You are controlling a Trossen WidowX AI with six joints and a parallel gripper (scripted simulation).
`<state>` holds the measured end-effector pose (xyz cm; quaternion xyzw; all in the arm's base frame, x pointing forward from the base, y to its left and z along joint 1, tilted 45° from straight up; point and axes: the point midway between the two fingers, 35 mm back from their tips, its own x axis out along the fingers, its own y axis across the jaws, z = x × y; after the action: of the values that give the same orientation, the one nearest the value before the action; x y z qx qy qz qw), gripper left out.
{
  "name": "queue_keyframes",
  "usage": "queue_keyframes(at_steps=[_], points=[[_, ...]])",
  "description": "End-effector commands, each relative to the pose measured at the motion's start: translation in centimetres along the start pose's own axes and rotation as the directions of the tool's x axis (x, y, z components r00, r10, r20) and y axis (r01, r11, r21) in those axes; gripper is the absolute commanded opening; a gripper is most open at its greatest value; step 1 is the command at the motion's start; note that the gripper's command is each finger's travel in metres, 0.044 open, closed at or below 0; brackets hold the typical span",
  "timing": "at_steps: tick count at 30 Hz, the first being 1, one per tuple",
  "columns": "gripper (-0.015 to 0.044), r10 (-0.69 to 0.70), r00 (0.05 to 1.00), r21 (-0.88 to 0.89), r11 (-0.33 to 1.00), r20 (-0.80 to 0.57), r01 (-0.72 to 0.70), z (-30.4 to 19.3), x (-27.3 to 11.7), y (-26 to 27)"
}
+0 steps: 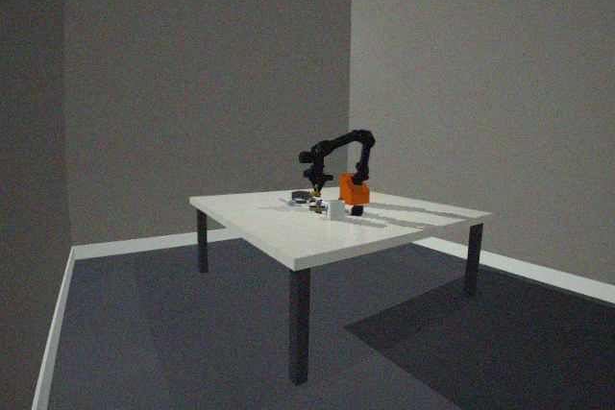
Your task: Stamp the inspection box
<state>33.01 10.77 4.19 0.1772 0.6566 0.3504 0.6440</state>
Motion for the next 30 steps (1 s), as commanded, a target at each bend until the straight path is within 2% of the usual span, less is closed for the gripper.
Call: queue_keyframes(at_steps=[1,15,30], points=[[0.0000,-0.005,1.000,-0.067,0.998,-0.004,0.005,-0.5,0.0,-1.3],[0.0000,-0.011,1.000,-0.403,0.915,0.000,0.010,-2.4,-0.1,-6.0],[0.0000,-0.006,1.000,-0.709,0.705,0.004,0.007,-5.1,-0.1,-10.3]])
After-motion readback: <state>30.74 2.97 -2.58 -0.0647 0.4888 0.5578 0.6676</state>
